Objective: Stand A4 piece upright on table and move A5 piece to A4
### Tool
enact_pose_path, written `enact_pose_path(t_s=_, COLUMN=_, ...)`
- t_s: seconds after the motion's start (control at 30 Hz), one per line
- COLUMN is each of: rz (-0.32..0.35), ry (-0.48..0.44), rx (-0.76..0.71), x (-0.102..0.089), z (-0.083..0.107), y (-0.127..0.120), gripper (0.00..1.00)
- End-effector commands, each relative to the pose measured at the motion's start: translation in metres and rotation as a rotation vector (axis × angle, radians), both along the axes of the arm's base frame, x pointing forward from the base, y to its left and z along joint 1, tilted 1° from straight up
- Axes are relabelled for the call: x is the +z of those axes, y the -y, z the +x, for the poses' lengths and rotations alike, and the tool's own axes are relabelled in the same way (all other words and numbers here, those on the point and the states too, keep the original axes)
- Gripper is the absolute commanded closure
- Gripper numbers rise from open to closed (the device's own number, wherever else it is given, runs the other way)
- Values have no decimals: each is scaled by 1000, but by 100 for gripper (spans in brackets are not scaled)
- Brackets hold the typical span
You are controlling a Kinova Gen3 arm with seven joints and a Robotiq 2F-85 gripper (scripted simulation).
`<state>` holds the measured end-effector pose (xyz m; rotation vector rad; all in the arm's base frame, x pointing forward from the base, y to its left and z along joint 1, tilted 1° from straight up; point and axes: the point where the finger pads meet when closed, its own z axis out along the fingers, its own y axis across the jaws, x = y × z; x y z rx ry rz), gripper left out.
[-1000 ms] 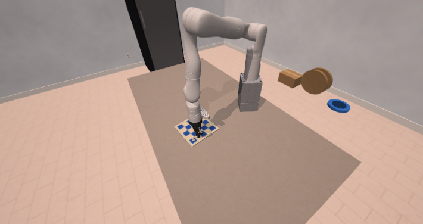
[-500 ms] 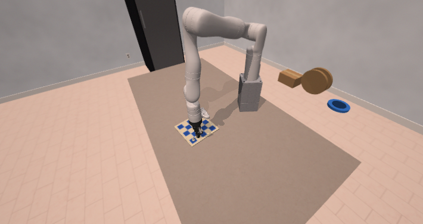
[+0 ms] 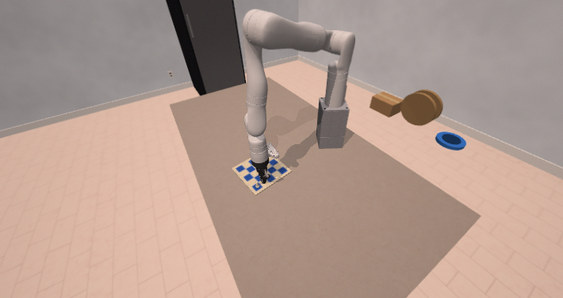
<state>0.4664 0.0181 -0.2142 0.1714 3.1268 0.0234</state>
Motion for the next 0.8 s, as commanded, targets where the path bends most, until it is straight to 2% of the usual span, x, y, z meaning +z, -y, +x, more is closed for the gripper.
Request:
enact_pose_path(t_s=0.0, rz=0, ry=0, rx=0, x=0, z=0, y=0, gripper=100)
enact_pose_path(t_s=0.13, rz=0, ry=0, rx=0, x=10, z=0, y=0, gripper=100)
enact_pose_path(t_s=0.27, rz=0, ry=0, rx=0, x=34, z=0, y=0, gripper=100)
enact_pose_path(t_s=0.33, rz=0, ry=0, rx=0, x=34, z=0, y=0, gripper=100)
enact_pose_path(t_s=0.6, rz=0, ry=0, rx=0, x=89, z=-1, y=1, gripper=100)
enact_pose_path(t_s=0.77, rz=0, ry=0, rx=0, x=99, z=-1, y=1, gripper=100)
